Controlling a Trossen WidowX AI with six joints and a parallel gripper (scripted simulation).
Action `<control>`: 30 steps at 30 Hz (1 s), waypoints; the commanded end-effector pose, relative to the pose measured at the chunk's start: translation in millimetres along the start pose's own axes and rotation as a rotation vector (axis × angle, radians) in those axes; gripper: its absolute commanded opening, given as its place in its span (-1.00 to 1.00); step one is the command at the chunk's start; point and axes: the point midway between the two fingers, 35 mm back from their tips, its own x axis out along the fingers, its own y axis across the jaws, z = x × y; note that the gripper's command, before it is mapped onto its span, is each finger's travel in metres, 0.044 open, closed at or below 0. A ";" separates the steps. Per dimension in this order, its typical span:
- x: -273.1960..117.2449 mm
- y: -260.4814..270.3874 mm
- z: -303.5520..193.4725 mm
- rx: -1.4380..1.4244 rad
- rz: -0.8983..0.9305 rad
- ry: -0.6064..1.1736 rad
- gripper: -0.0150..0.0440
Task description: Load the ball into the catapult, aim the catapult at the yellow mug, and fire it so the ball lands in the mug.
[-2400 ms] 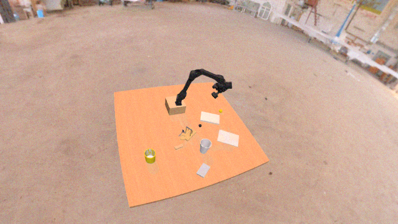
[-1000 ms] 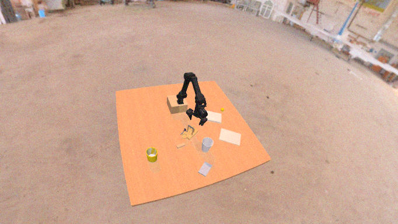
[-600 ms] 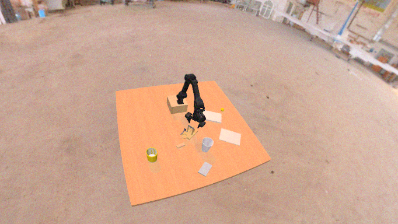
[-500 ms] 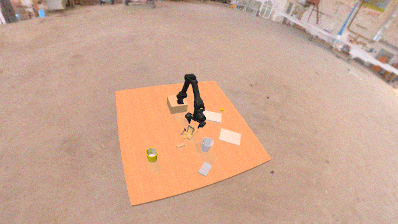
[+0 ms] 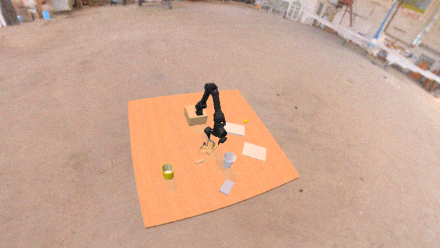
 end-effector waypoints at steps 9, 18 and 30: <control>21.6 4.1 1.4 0.006 0.012 -0.003 1.00; 25.3 2.8 1.2 0.000 0.004 -0.002 0.91; 25.3 2.8 1.2 0.000 0.004 -0.002 0.04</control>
